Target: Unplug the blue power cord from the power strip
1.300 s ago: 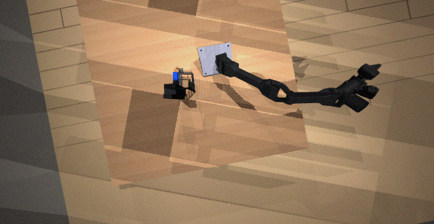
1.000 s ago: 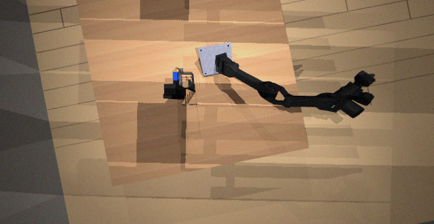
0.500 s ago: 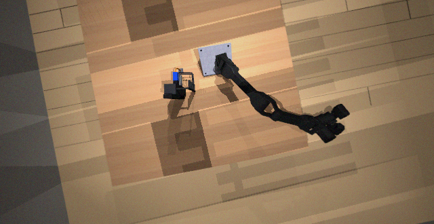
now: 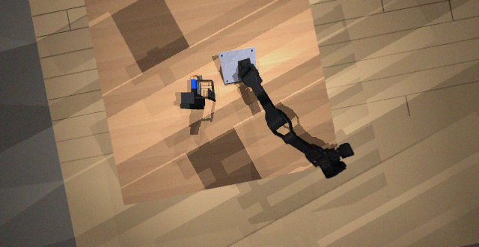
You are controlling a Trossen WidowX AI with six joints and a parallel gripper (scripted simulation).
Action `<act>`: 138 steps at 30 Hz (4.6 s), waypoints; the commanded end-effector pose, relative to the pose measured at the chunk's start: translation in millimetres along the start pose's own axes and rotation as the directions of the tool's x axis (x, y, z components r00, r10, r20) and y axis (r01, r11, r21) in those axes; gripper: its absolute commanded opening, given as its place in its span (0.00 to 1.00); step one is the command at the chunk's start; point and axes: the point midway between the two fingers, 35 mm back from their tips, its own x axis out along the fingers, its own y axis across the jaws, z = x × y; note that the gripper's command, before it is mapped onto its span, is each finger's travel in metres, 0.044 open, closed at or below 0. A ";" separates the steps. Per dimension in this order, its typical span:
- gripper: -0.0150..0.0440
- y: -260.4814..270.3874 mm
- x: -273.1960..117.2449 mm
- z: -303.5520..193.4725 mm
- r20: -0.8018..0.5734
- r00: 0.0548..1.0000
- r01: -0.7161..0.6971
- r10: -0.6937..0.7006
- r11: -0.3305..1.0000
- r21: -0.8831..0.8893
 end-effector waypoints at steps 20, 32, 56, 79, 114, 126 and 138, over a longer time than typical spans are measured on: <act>0.53 -212.5 -209.2 62.5 0.171 0.821 0.526 -0.545 0.838 0.146; 0.53 -298.9 -358.3 42.4 0.125 0.585 0.749 -0.801 0.593 0.297; 0.53 -337.7 -644.8 -83.1 -0.157 0.092 0.735 -0.983 -0.039 0.677; 0.53 -207.5 -845.5 -266.4 -0.496 -0.124 0.152 -0.859 -0.511 0.846; 0.53 -29.1 -755.1 -435.3 -0.512 0.384 -0.915 -0.769 -0.392 -0.096; 0.53 -34.5 -755.1 -427.0 -0.512 0.383 -0.915 -0.769 -0.392 -0.096; 0.53 -44.2 -752.2 -410.1 -0.511 0.384 -0.915 -0.769 -0.392 -0.097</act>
